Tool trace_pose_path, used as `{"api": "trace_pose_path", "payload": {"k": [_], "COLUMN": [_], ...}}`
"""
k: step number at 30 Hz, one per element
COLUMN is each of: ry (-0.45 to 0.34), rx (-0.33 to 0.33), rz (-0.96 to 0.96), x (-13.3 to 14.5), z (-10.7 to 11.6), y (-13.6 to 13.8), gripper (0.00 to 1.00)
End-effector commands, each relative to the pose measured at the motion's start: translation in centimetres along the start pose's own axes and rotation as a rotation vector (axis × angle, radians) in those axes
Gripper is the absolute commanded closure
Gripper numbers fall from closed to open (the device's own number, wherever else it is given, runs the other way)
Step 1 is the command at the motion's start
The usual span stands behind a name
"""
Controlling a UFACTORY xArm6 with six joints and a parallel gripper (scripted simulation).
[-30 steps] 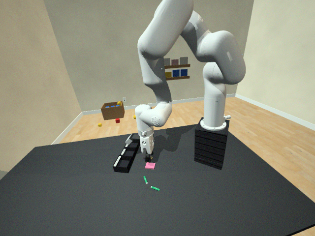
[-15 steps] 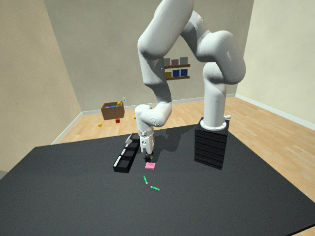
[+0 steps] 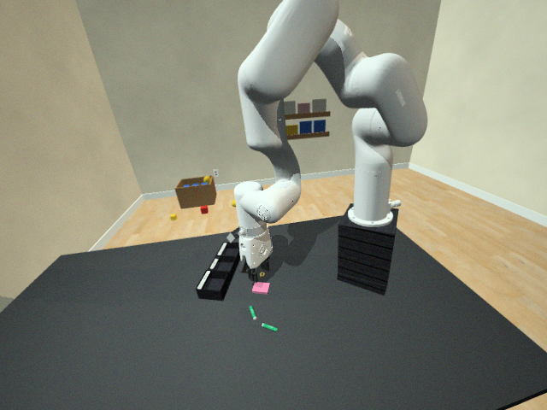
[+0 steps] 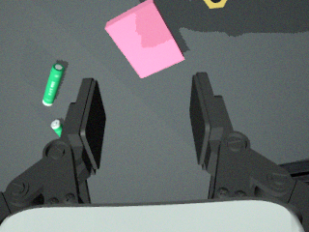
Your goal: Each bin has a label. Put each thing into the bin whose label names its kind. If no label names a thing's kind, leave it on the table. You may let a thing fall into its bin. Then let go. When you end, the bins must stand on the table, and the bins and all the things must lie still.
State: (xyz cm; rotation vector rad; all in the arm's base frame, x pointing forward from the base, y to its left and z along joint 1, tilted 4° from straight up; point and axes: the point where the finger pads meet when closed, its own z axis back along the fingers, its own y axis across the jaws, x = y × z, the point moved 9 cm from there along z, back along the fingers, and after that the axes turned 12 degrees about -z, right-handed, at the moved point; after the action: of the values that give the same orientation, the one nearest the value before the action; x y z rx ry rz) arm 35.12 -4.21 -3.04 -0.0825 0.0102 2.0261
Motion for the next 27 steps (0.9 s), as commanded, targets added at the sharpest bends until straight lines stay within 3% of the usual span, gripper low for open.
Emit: {"api": "trace_pose_path", "payload": {"k": [1,27], "ry": [0.004,-0.005], "rx": [-0.002,-0.018], "rz": [-0.157,-0.952], "x": [-0.04,-0.03], "z": [0.07,0.06], "y": [-0.09,0.06], "gripper": [0.44,0.44]}}
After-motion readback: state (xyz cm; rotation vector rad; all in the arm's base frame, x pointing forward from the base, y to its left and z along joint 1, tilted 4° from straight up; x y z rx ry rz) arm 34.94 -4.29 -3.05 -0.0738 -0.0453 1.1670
